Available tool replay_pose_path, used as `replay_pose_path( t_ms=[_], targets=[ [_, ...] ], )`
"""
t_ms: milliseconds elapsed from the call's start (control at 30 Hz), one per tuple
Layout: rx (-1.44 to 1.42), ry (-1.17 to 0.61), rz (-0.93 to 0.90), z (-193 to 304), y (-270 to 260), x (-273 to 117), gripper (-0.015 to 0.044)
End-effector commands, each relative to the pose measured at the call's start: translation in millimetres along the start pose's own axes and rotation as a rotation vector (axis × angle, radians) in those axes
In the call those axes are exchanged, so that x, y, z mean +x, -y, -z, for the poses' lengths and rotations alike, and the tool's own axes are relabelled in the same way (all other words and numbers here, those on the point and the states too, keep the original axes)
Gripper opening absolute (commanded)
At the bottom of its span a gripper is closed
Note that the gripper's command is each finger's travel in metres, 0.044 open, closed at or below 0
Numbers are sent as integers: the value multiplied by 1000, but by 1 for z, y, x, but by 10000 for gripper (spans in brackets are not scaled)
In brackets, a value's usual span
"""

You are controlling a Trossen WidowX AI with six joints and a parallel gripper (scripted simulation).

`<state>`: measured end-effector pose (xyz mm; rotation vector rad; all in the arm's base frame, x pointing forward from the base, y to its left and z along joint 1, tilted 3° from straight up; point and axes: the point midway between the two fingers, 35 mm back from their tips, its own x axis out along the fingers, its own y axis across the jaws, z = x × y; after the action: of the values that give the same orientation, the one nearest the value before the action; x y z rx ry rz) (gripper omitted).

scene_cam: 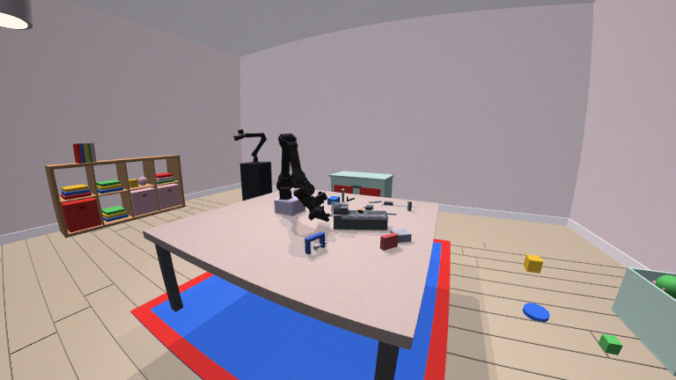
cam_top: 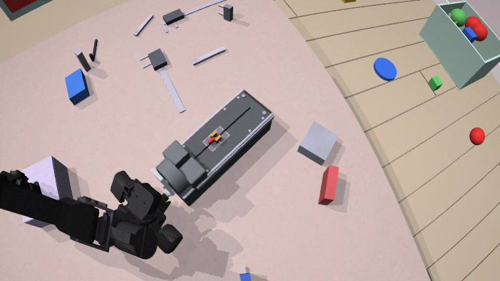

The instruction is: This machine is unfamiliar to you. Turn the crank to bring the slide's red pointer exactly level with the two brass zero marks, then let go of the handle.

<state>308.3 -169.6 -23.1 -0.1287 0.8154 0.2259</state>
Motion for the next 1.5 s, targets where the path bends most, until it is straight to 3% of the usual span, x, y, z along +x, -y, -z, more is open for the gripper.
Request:
replay_pose_path(
  t_ms=[0, 1467],
  targets=[
    [-9, 5, 24, -3, 8, -3, 0],
    [0, -1, 1, 0, 1, -1, 0]
  ],
)
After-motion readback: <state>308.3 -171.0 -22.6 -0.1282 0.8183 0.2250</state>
